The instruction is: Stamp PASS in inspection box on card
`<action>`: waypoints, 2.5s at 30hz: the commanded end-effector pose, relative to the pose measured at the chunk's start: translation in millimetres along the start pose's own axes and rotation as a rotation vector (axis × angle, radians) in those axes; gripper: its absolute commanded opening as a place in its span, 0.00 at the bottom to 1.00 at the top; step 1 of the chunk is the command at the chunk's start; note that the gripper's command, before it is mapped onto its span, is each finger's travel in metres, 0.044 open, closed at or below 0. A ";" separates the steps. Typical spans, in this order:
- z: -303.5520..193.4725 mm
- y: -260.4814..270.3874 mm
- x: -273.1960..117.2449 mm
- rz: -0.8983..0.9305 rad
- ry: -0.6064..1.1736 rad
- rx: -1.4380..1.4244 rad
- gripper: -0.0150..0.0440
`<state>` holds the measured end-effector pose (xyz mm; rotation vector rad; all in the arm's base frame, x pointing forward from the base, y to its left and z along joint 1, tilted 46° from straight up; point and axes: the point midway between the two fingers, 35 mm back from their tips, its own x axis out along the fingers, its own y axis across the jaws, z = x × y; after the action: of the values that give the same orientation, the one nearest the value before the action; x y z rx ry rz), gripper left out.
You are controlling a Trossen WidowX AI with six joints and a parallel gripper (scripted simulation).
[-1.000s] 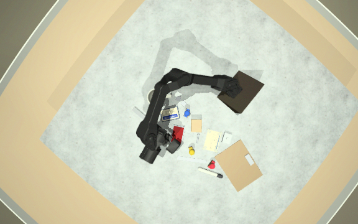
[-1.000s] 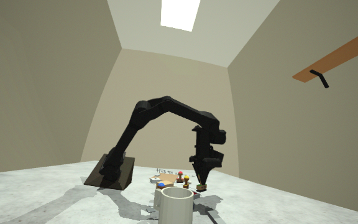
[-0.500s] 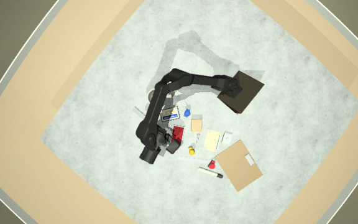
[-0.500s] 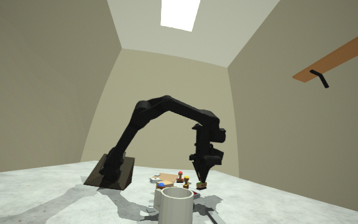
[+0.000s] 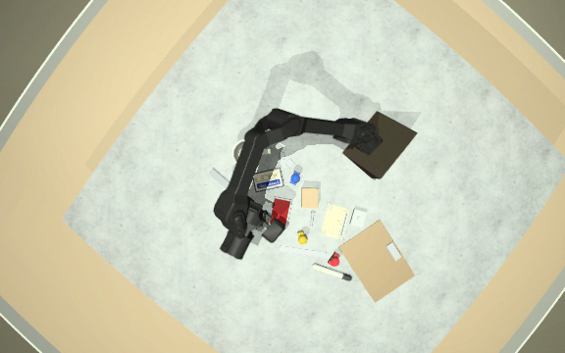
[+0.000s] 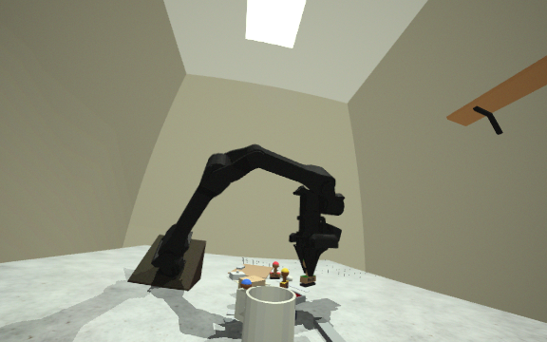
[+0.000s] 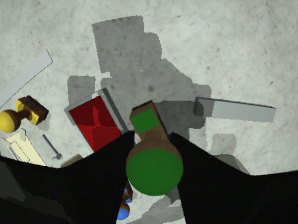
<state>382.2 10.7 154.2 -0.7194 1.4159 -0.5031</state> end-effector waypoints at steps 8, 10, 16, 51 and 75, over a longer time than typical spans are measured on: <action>0.3 0.5 -7.3 0.005 -0.005 0.004 0.25; 0.2 0.5 -8.3 0.005 -0.005 0.004 0.25; -9.6 22.2 -9.1 0.008 -0.004 0.003 0.25; -34.8 64.3 5.4 0.008 -0.003 0.002 0.25; -34.5 64.2 21.2 0.008 -0.004 0.003 0.25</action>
<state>343.8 37.0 94.6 -0.7047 1.4151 -0.4977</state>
